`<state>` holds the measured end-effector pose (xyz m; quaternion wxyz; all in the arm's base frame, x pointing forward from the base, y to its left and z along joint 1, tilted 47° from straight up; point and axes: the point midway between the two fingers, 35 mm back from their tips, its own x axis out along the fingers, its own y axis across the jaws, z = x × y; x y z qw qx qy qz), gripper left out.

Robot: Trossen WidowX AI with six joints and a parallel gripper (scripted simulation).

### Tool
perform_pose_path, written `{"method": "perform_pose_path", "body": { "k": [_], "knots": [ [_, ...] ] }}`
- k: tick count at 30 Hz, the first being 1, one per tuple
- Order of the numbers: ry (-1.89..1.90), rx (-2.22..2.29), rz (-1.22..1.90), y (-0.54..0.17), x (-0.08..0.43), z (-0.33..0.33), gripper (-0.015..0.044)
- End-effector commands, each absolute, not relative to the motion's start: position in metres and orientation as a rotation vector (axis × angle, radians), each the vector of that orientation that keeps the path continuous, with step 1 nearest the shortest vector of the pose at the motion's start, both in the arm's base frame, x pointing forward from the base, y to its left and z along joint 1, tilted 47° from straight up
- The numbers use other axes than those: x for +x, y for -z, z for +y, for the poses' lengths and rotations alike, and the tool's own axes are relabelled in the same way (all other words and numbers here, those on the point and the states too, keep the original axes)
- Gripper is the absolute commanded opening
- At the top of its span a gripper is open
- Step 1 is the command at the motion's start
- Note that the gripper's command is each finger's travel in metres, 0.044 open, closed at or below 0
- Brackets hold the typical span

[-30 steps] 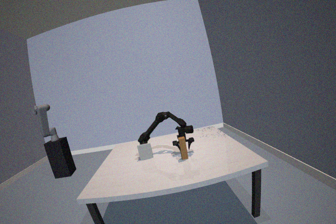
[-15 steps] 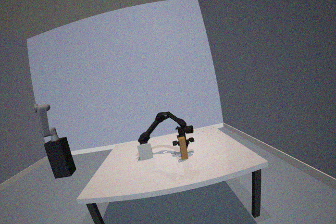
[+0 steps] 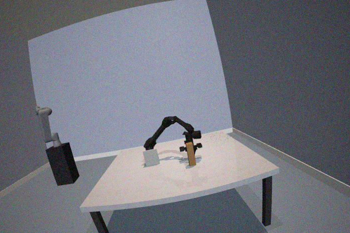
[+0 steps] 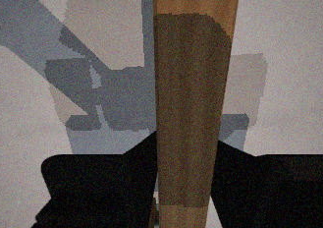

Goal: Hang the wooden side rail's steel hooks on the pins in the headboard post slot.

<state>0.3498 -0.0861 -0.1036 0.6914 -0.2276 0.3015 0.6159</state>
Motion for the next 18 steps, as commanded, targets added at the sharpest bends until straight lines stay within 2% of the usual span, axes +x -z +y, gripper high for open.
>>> {"method": "perform_pose_path", "body": {
  "k": [1, 18],
  "knots": [
    [-1.376, -0.505, 0.673, 0.1034, 0.3473, -0.0856, 0.0000],
    [-1.376, -0.505, 0.673, 0.1031, 0.3400, -0.0849, 0.0000]
  ]
}}
